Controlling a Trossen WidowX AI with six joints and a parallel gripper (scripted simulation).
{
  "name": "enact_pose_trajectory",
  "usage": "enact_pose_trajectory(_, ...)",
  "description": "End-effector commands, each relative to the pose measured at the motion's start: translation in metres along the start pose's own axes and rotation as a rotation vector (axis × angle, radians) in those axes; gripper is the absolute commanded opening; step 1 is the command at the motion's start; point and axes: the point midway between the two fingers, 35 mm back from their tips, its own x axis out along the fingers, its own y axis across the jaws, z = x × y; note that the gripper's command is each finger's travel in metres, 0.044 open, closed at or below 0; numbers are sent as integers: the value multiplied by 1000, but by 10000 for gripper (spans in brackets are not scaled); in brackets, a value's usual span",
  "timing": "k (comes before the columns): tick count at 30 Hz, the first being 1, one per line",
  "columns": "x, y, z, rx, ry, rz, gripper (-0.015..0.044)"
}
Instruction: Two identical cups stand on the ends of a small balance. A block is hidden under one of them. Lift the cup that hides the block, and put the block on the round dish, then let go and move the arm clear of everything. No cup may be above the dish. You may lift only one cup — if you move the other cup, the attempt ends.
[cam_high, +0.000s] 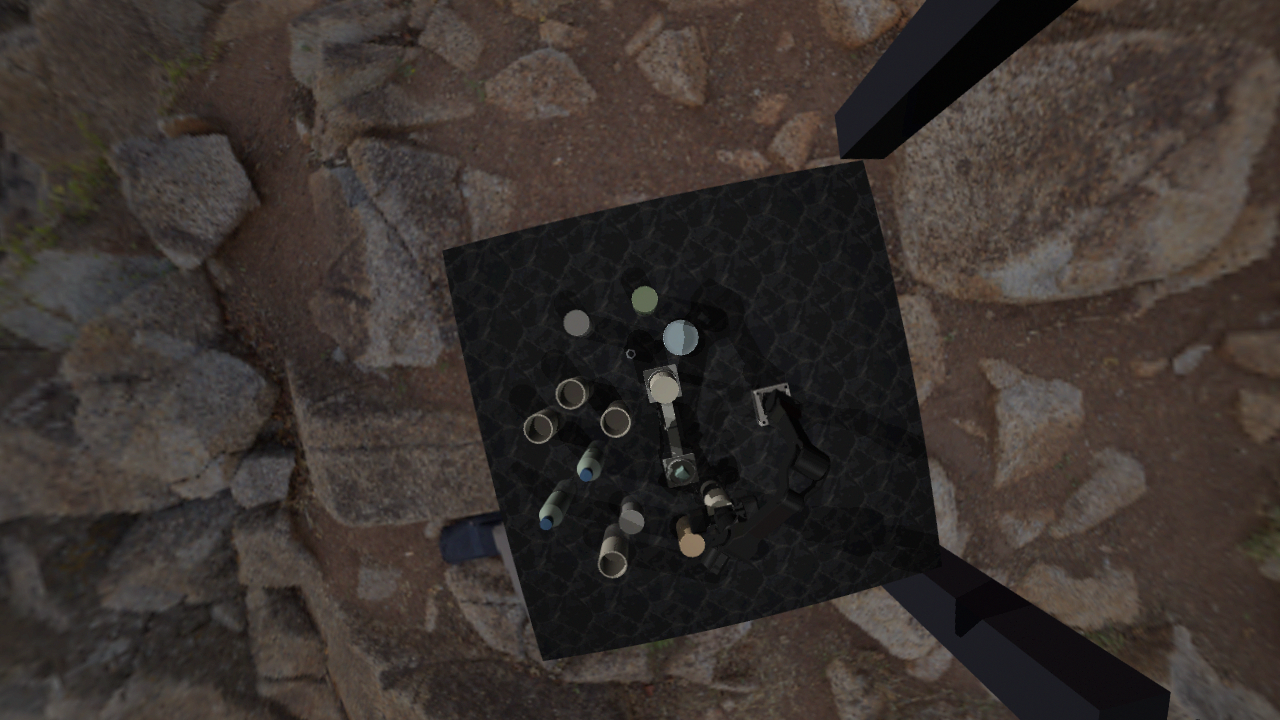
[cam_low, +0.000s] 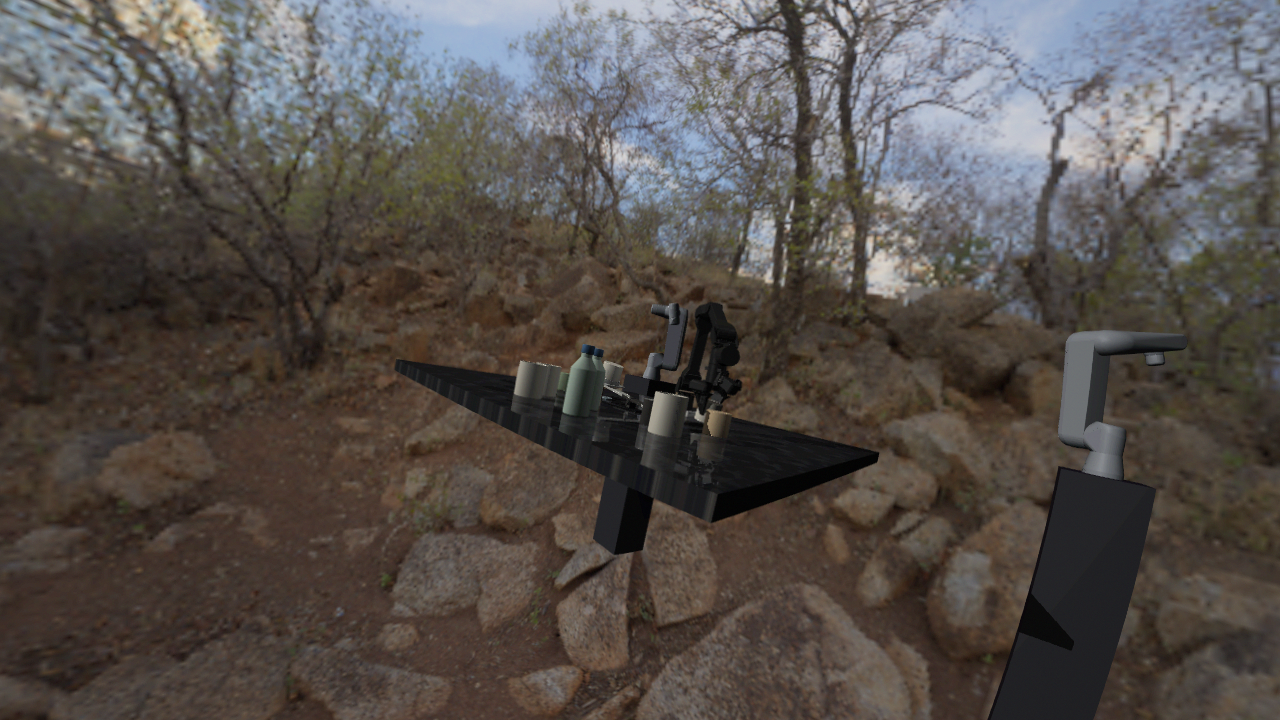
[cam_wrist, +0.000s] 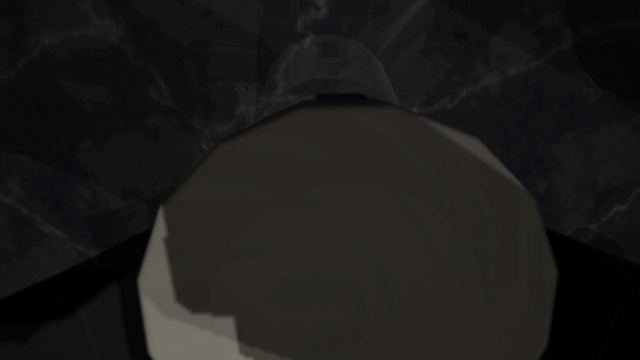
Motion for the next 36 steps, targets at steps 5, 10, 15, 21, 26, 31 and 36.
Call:
enact_pose_trajectory(5,12,0,1,4,-3,0,0)
enact_pose_trajectory(10,20,0,1,4,-3,0,0)
enact_pose_trajectory(15,14,0,0,0,0,0,131)
enact_pose_trajectory(21,14,0,0,0,0,0,289)
enact_pose_trajectory(26,11,0,0,0,0,0,420)
enact_pose_trajectory(31,-40,0,0,4,-3,0,440)
enact_pose_trajectory(36,-40,0,0,4,-3,0,440)
